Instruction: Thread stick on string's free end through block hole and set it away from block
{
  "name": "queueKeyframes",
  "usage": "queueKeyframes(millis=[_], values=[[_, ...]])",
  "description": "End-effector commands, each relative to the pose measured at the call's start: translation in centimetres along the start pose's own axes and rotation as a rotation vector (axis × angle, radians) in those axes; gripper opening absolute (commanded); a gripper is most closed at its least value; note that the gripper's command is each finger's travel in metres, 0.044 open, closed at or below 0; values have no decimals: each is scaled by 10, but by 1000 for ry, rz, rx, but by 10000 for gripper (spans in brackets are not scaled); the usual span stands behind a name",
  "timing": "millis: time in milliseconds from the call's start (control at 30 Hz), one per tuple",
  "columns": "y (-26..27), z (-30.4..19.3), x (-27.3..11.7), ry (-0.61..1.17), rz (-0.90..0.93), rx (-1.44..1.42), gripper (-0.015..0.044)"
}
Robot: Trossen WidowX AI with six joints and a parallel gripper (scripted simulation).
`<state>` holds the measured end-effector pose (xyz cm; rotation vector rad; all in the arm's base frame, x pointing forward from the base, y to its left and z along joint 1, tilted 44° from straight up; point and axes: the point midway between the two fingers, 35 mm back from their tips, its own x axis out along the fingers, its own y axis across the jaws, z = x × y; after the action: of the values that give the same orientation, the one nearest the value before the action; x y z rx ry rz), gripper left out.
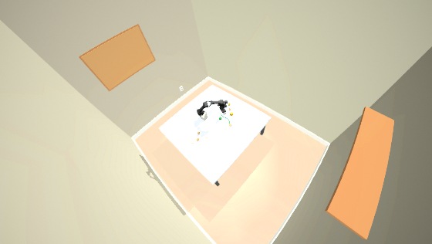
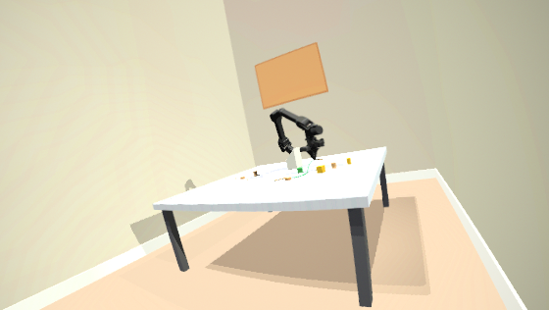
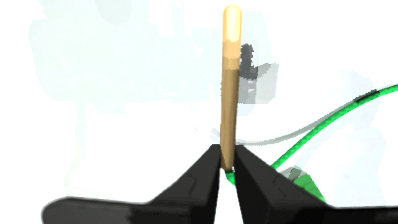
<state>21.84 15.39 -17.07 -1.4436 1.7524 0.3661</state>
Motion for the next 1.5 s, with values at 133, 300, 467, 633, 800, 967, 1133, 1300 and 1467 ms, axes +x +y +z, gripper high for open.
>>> queueKeyframes(millis=[133,300,467,633,800,967,1133,1300,1467], values=[[-6,8,-1,-3,-3,312,0],[-10,11,-1,-4,-3,493,0],[-13,15,-1,-5,-3,673,0],[-16,18,0,-5,-2,853,0],[-19,21,0,-5,0,1034,0],[-22,24,0,-5,1,1215,0],[-25,28,0,-6,1,1395,0],[-29,30,1,-6,1,1575,0],[-32,33,1,-7,1,1756,0]])
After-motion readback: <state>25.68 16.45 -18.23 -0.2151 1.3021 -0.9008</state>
